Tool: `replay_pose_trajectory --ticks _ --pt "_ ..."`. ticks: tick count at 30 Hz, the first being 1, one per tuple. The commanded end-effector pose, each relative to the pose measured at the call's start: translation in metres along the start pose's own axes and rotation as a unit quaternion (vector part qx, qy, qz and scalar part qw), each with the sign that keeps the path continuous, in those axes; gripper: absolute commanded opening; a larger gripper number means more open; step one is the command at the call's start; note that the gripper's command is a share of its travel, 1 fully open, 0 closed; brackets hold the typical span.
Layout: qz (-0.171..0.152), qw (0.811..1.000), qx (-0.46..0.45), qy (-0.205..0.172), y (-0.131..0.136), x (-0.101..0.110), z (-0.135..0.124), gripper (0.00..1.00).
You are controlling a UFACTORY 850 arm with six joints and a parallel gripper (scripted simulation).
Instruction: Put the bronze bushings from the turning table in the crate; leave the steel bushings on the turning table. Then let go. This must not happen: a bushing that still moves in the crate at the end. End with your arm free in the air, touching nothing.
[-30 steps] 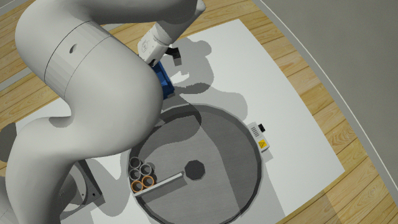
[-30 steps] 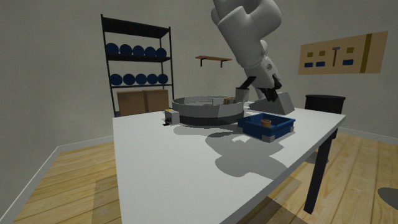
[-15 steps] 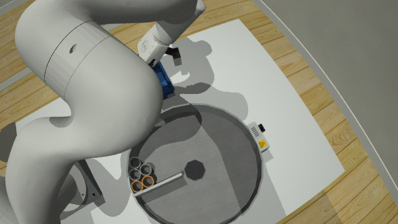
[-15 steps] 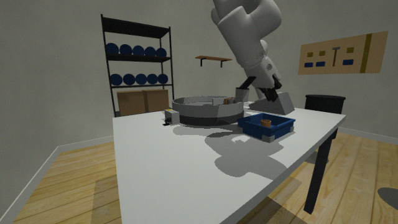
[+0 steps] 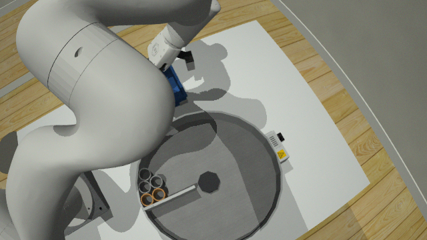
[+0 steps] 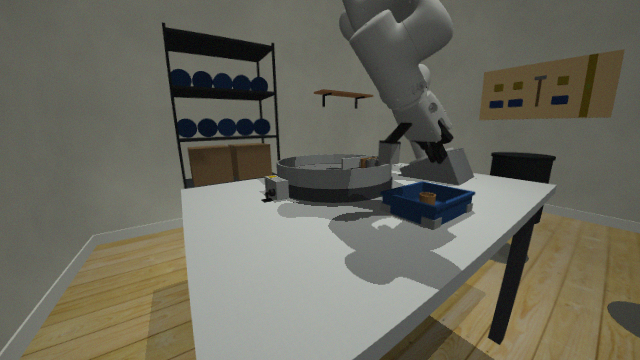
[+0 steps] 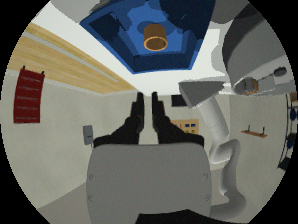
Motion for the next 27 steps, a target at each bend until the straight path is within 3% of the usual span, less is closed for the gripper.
replay_pose_trajectory --ticks 1,13,23,25,27 --pt "0.000 1.000 0.000 0.001 0.000 0.001 0.000 0.10" --pt "0.017 1.000 -0.021 0.005 0.016 0.000 -0.006 0.10" --pt "0.078 0.992 -0.099 0.022 0.080 -0.006 -0.030 0.10" --pt "0.078 0.992 -0.099 0.022 0.080 -0.006 -0.030 0.10" --pt "0.099 0.987 -0.124 0.028 0.102 -0.008 -0.038 0.10"
Point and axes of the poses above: the point where the finger pads meet when closed, its own x axis back along the fingers, its own y axis across the jaws, z = x × y, the point moved 4 cm from there along x, back along the fingers, and after that the axes turned 15 degrees about x, right-handed, at the moved point
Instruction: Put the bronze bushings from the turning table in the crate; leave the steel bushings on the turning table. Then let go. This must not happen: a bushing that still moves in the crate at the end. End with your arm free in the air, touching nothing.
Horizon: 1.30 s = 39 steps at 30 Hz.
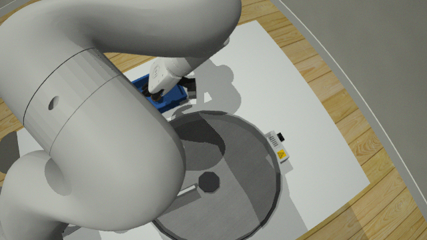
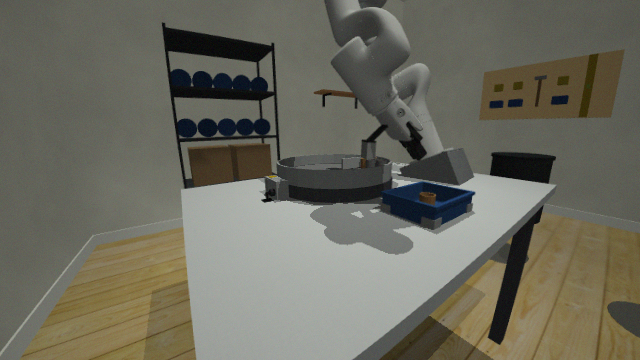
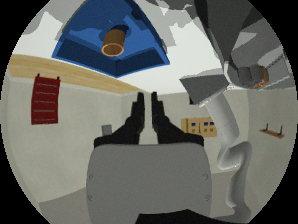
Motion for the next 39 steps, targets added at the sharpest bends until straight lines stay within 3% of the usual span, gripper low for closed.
replay_pose_trajectory --ticks 1,13,15,17,30,32,39 --pt "0.043 0.998 -0.044 0.016 0.041 0.004 -0.007 0.10" --pt "0.118 0.983 -0.136 0.036 0.122 0.008 -0.022 0.10" --pt "0.118 0.983 -0.136 0.036 0.122 0.008 -0.022 0.10" --pt "0.143 0.975 -0.164 0.041 0.148 0.010 -0.026 0.10" --pt "0.222 0.938 -0.259 0.060 0.236 0.014 -0.043 0.10" --pt "0.222 0.938 -0.259 0.060 0.236 0.014 -0.043 0.10" --pt "0.270 0.906 -0.319 0.073 0.289 0.014 -0.055 0.10"
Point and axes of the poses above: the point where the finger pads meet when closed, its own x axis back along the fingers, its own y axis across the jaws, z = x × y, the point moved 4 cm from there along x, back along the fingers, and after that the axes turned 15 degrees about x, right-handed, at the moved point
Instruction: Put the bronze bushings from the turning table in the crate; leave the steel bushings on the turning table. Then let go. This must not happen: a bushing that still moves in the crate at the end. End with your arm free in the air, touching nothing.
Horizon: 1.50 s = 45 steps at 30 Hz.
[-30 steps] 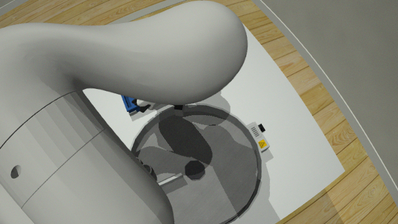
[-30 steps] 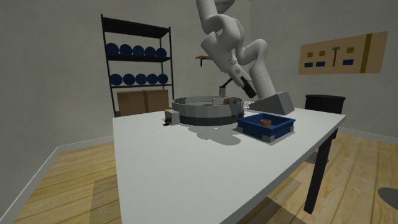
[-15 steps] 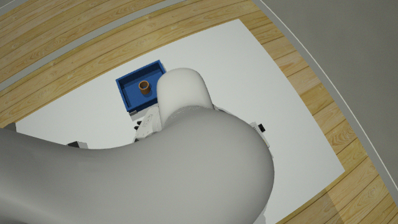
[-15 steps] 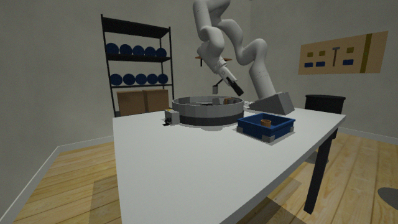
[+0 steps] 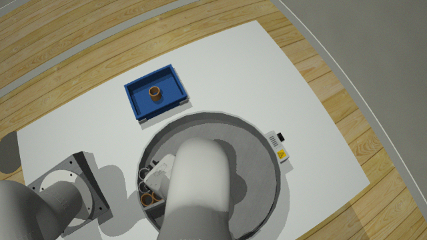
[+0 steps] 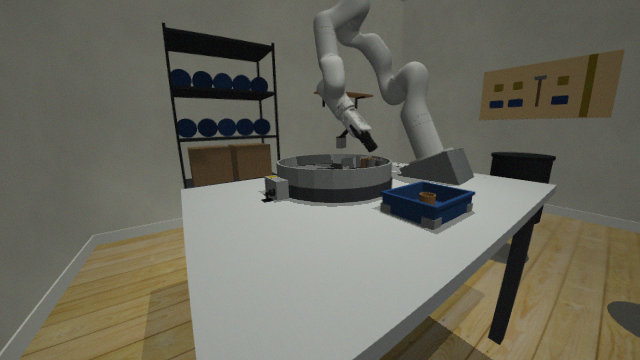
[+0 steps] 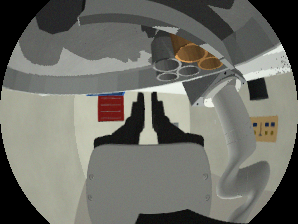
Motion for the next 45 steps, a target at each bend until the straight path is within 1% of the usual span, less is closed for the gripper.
replay_pose_trajectory --ticks 1,4,8,45 --pt "0.039 0.998 -0.041 0.009 0.031 0.020 0.015 0.10" --pt "0.049 0.997 -0.056 0.013 0.041 0.025 0.019 0.10" --pt "0.055 0.996 -0.064 0.015 0.047 0.028 0.021 0.10" --pt "0.058 0.996 -0.064 0.013 0.047 0.030 0.023 0.10"
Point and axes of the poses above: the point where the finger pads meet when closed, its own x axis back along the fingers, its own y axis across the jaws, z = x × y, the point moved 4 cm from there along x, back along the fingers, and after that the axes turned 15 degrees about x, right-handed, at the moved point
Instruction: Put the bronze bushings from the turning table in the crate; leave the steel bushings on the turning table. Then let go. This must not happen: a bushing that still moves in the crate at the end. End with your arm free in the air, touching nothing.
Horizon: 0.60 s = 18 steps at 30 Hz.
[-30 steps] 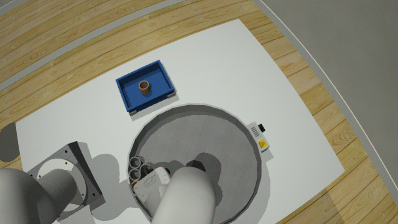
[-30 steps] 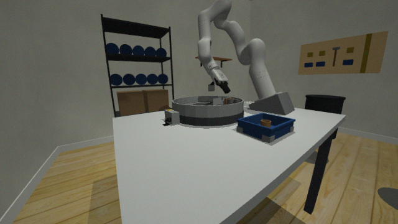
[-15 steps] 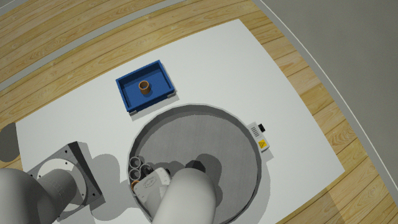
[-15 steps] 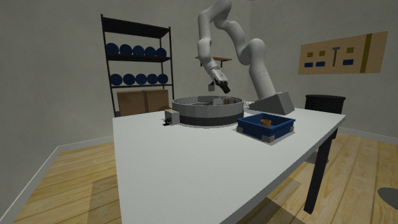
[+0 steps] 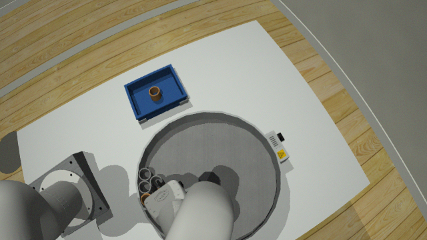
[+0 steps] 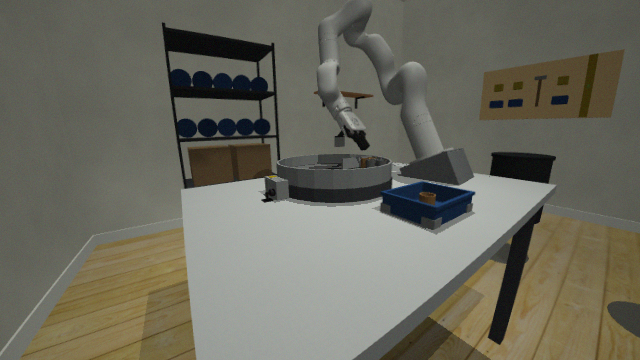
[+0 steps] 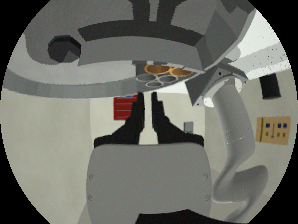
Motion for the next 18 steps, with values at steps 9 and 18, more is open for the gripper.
replay_pose_trajectory --ticks 9,18 --pt "0.000 1.000 0.000 0.000 0.003 -0.017 0.014 0.10" --pt "0.000 1.000 0.000 0.000 0.003 -0.017 0.014 0.10"
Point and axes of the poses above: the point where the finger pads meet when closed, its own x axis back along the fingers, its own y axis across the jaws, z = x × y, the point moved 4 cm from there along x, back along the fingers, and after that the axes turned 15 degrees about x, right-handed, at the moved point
